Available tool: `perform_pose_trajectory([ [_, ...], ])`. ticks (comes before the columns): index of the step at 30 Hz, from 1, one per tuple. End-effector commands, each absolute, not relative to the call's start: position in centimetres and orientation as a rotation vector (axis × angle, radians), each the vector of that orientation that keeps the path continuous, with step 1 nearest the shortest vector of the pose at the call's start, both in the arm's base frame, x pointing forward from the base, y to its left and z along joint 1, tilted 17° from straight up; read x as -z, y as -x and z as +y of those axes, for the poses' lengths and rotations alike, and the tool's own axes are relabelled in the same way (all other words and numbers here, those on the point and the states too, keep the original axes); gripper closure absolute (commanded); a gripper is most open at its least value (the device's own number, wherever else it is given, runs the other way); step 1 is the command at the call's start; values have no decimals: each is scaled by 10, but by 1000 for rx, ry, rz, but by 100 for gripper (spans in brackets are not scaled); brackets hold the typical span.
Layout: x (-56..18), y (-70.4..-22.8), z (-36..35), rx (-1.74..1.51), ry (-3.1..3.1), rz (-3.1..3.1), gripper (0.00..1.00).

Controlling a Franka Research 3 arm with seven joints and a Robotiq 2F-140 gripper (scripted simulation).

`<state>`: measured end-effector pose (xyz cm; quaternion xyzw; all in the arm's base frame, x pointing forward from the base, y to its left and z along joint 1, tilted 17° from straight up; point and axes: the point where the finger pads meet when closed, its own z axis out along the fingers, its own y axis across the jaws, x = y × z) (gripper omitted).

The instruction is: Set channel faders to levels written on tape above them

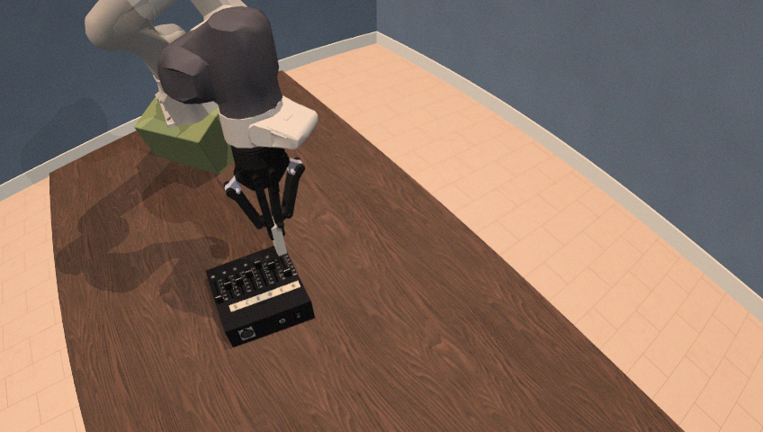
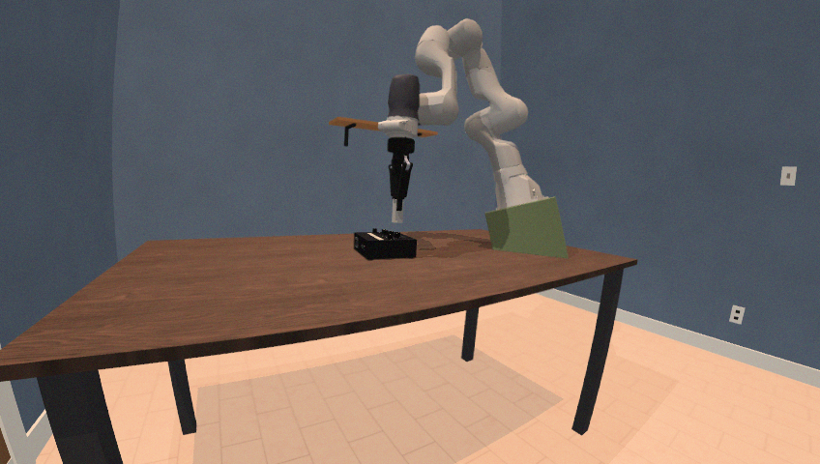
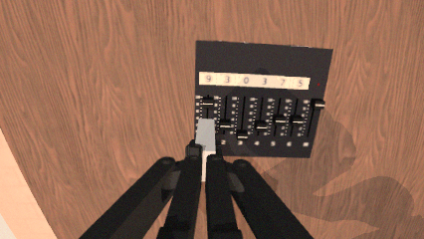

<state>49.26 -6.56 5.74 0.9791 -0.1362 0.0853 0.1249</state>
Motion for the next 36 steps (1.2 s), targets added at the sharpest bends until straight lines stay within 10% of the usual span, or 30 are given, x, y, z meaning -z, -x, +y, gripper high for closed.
perform_pose_trajectory([
  [1, -57, -490, -65, -239, -2854, -388, 100],
  [36, -68, -446, -144, -239, -2854, -388, 100],
])
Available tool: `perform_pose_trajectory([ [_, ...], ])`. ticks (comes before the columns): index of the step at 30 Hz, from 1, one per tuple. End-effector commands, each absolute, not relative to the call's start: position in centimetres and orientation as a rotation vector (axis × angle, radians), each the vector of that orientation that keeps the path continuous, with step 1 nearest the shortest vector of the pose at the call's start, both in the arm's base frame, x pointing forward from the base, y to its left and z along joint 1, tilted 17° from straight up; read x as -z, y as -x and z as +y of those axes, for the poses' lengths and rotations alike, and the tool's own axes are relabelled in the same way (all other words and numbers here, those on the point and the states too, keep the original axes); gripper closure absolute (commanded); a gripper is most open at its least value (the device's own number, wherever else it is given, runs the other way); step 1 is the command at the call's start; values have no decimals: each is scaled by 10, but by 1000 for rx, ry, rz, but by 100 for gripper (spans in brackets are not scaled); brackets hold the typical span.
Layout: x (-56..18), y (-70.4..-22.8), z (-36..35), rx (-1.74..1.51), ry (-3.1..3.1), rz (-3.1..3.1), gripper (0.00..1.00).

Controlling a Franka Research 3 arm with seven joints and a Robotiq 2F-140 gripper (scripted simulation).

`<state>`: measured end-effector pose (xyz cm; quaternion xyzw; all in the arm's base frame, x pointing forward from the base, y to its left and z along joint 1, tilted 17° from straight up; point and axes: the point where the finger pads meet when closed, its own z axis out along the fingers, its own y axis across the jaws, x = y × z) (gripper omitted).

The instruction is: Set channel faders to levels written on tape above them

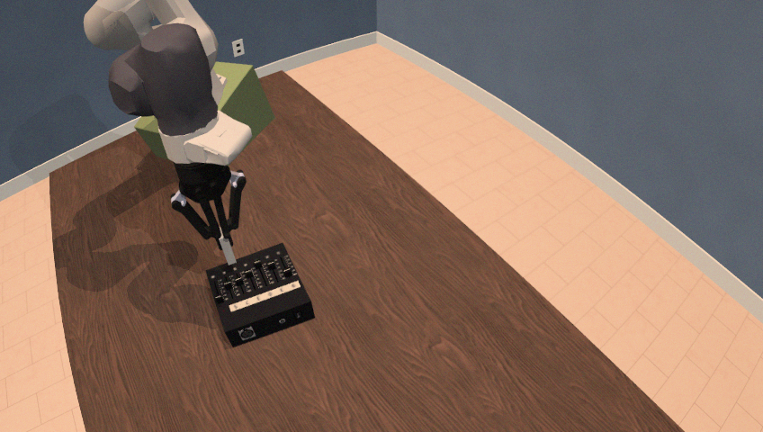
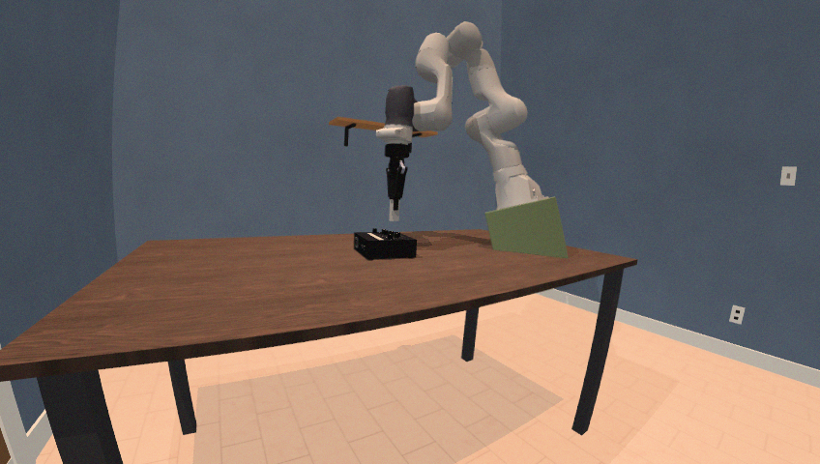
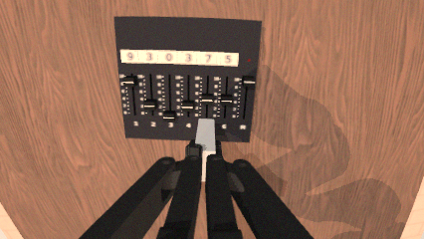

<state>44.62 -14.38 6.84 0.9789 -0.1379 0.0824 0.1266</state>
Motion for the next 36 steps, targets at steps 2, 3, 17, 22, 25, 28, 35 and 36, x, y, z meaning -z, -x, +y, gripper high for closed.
perform_pose_trajectory([
  [2, -68, -446, -144, -239, -2854, -388, 100],
  [3, -68, -446, -144, -239, -2854, -388, 100],
  [17, -68, -446, -144, -239, -2854, -388, 100],
  [22, -67, -446, -144, -239, -2854, -388, 100],
  [25, -66, -446, -144, -239, -2854, -388, 100],
  [28, -65, -446, -145, -239, -2854, -388, 100],
  [35, -62, -447, -145, -239, -2854, -388, 100],
  [36, -62, -447, -146, -239, -2854, -388, 100],
])
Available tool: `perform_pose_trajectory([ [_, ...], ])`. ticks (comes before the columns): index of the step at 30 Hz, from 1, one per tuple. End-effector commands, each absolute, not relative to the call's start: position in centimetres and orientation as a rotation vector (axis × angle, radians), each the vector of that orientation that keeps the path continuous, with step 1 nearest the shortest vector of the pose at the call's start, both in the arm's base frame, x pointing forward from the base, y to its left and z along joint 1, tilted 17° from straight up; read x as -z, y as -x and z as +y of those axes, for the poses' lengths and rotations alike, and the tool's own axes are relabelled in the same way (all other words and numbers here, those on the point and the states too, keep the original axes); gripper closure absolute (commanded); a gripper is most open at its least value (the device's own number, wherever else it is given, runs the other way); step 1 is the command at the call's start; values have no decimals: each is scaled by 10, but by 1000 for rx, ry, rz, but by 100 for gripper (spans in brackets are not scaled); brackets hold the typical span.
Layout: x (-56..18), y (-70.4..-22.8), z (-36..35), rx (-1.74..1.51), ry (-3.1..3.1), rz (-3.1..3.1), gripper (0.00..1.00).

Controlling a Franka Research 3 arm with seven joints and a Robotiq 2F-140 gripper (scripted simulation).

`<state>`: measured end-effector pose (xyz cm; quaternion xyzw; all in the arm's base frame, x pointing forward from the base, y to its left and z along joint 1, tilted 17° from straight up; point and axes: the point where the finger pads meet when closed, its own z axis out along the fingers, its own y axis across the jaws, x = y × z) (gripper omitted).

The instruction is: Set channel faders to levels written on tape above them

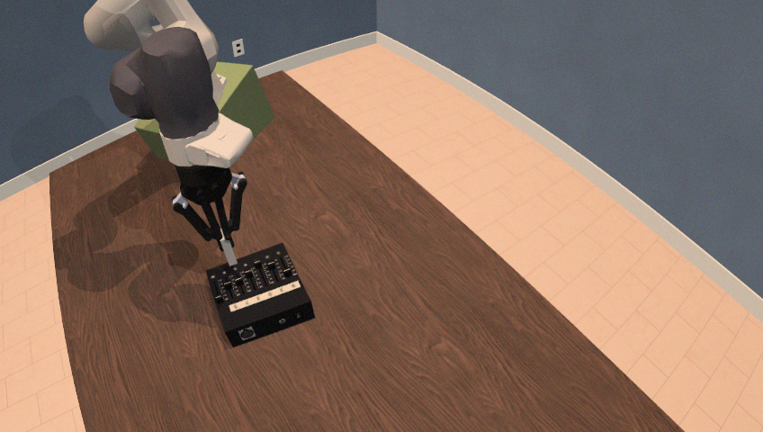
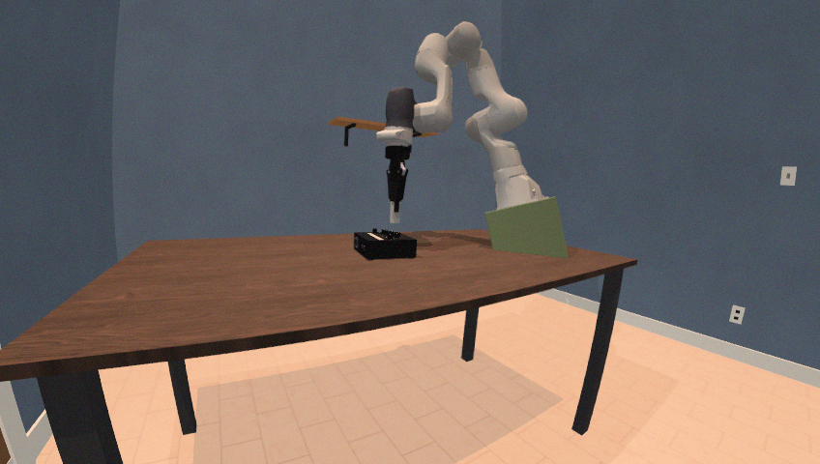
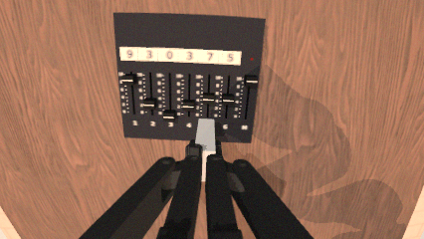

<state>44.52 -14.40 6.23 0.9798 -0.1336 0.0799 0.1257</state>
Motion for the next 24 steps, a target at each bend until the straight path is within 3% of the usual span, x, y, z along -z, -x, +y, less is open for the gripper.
perform_pose_trajectory([
  [1, -61, -447, -146, -239, -2854, -388, 100],
  [24, -48, -449, -150, -239, -2854, -388, 100],
])
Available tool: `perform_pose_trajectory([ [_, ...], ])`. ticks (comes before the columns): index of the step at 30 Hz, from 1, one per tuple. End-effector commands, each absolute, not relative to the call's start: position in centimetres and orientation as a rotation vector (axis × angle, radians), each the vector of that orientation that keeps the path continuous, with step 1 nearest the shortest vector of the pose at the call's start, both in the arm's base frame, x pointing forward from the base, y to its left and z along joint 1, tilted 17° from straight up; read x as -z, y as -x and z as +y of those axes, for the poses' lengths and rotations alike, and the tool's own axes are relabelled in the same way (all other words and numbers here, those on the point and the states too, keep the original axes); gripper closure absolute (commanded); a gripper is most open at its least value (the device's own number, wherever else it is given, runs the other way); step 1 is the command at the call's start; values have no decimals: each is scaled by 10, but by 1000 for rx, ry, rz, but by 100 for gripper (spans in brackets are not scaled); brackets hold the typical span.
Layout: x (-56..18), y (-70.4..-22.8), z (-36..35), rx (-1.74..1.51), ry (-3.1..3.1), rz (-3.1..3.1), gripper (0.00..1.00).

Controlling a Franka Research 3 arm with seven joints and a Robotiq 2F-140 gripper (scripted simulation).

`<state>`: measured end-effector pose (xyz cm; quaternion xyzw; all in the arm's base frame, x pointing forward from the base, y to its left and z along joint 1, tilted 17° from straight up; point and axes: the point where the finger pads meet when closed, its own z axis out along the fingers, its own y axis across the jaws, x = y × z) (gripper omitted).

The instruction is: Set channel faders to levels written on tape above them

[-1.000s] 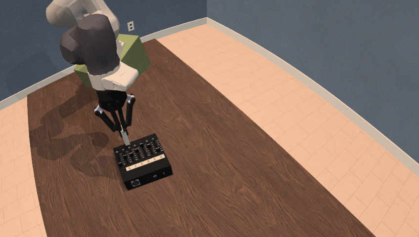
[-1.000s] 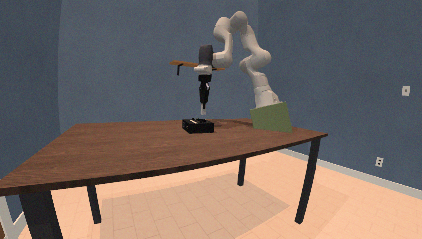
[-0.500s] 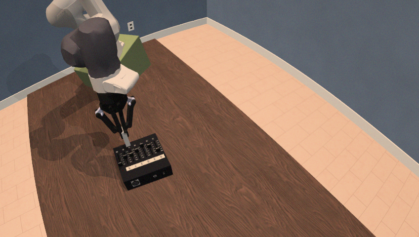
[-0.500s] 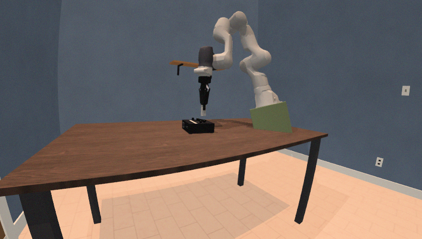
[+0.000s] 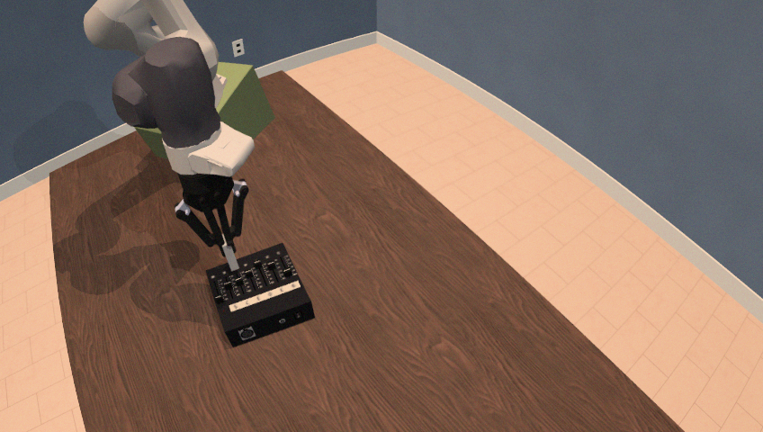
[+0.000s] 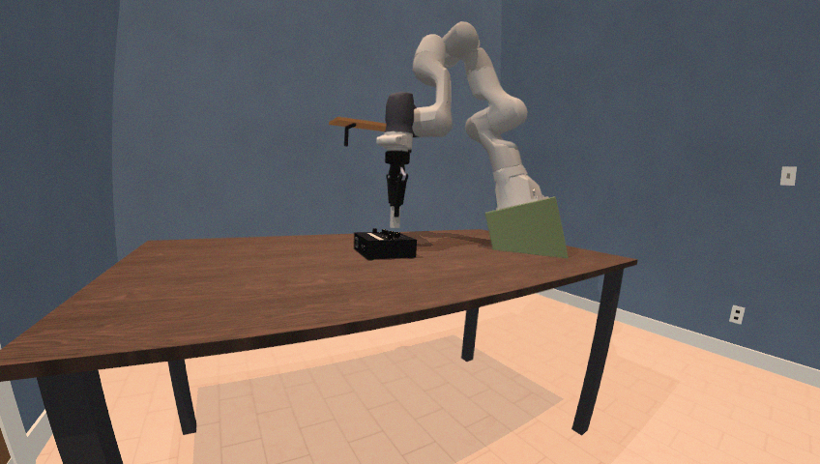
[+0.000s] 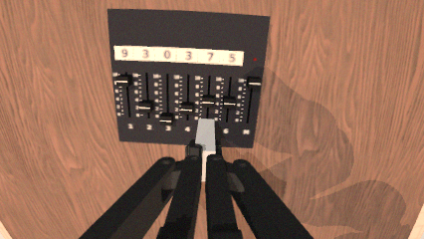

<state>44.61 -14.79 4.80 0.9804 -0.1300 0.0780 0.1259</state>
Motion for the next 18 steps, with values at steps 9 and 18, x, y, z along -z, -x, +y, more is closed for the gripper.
perform_pose_trajectory([
  [9, -46, -449, -150, -239, -2854, -388, 100],
  [18, -46, -449, -150, -239, -2854, -388, 100],
])
